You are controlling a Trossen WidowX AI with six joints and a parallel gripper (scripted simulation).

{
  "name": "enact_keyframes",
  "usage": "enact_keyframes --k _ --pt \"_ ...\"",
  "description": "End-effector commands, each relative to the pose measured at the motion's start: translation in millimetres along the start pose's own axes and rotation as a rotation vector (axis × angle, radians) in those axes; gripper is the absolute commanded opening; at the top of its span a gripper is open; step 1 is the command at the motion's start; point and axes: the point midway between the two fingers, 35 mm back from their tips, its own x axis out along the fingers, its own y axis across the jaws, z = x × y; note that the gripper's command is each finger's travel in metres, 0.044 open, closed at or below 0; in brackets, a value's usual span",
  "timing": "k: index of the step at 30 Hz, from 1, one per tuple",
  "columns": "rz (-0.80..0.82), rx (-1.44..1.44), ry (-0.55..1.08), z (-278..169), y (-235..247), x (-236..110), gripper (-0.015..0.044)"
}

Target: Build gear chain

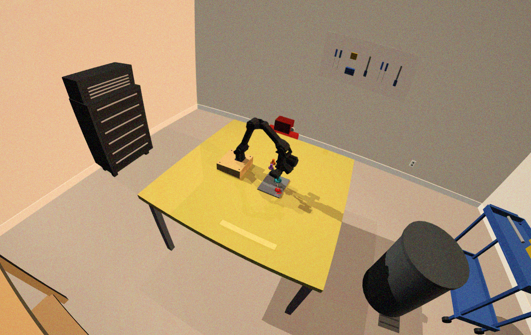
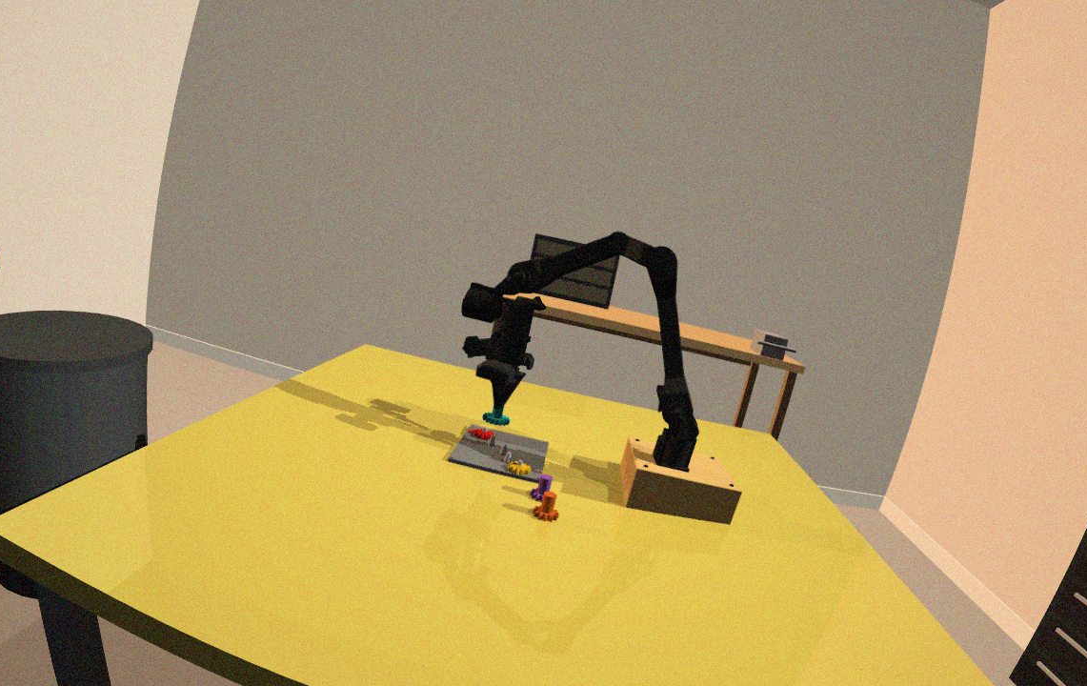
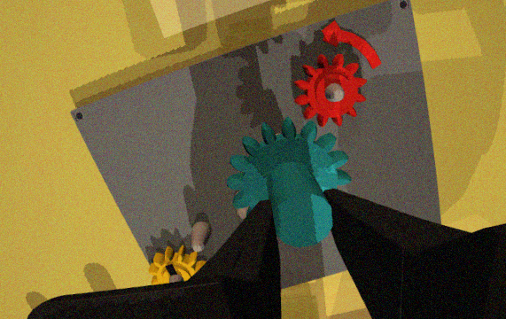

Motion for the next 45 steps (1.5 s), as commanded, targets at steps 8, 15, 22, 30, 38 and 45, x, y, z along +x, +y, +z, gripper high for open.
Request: enact_keyframes --k 8,15,22,30,38,45 --pt "-0.006 -0.004 0.0 -0.1 -1.1 -0.9 0.0" --pt "-0.006 -0.004 0.0 -0.1 -1.1 -0.9 0.0" --pt "-0.006 -0.017 0.0 0.1 -0.9 0.4 0.0" --pt "-0.006 -0.133 0.0 -0.4 -0.9 10.4 0.0" --pt "-0.006 -0.163 0.001 -0.2 -1.7 22.3 0.0" --pt "-0.006 -0.068 0.0 0.2 -1.3 32.5 0.0"
